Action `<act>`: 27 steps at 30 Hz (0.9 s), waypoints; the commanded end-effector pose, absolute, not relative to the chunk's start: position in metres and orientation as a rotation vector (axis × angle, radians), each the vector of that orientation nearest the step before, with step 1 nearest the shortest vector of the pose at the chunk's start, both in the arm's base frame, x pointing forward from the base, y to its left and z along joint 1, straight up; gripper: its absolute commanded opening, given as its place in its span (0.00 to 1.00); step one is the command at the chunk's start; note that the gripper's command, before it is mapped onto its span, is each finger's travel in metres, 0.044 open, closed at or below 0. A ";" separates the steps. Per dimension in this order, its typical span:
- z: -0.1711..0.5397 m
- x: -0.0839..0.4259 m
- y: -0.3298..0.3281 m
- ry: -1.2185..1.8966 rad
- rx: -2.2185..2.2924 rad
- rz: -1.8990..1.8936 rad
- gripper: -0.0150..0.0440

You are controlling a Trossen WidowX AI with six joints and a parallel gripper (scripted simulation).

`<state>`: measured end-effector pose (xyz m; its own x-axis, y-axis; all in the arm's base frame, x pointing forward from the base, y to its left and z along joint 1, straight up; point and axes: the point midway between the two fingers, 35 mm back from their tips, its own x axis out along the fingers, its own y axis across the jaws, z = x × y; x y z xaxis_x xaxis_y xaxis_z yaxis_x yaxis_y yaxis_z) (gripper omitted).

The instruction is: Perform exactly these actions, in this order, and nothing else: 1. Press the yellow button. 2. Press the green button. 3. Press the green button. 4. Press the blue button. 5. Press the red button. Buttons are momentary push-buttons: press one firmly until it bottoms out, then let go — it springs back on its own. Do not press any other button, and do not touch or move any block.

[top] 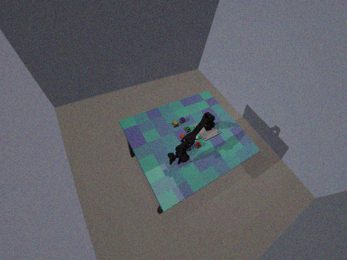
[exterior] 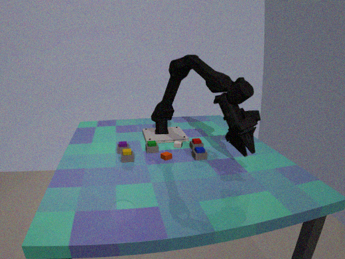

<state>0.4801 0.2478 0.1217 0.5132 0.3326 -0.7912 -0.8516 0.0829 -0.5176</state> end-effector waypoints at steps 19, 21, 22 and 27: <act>0.143 0.381 -0.079 1.352 -0.433 0.321 0.93; 0.146 0.358 -0.101 1.410 -0.343 0.252 0.93; 0.148 0.346 -0.111 1.439 -0.296 0.216 0.93; 0.156 0.299 -0.142 1.537 -0.114 0.082 0.93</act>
<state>0.3321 -0.1238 0.1507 0.0955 -0.0285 -0.9950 -0.2611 0.9639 -0.0526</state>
